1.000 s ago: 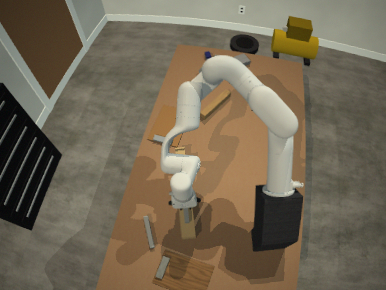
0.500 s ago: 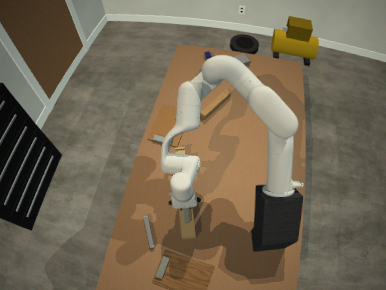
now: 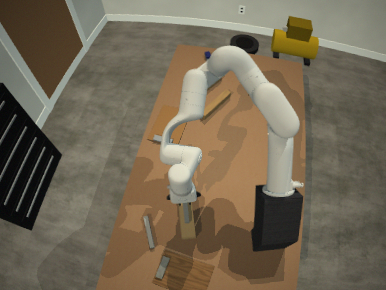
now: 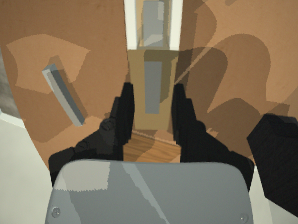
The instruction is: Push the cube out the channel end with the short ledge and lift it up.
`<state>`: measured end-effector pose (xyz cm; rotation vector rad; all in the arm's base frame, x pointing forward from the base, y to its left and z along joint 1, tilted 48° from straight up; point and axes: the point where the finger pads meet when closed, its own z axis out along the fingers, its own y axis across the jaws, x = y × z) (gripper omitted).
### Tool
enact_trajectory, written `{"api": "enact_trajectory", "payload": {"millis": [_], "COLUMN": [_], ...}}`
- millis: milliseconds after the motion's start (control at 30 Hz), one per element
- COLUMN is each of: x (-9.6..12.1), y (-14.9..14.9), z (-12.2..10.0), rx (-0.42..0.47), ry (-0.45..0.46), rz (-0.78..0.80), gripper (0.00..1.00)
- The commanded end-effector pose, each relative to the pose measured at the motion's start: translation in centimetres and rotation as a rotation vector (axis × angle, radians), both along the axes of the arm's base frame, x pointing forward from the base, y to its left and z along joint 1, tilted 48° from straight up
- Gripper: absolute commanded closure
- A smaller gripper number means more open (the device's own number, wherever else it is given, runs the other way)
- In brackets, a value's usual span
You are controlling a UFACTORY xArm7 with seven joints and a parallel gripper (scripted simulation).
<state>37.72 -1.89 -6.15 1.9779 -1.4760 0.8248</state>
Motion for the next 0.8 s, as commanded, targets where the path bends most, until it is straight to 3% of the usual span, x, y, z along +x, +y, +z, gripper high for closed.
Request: {"api": "enact_trajectory", "payload": {"millis": [0,200,267,367,433,533,667,767], "x": [0.1,0.9,2.9,7.5,7.5,11.8,14.7,15.0], "y": [0.3,0.8,2.0,5.1,5.1,8.3,10.6,10.9], "z": [0.1,-0.2,-0.8,-2.6,-2.6,-5.0,-7.4,-7.7], "rx": [0.003,0.004,0.005,0.004,0.004,-0.004,-0.017,-0.020], "ry": [-0.002,0.000,0.007,0.029,0.029,0.063,0.097,0.102], "rz": [0.005,0.010,0.025,0.057,0.057,0.084,0.100,0.102], "gripper": [0.62,0.62,0.62,0.62,0.62,0.62,0.62,0.62]}}
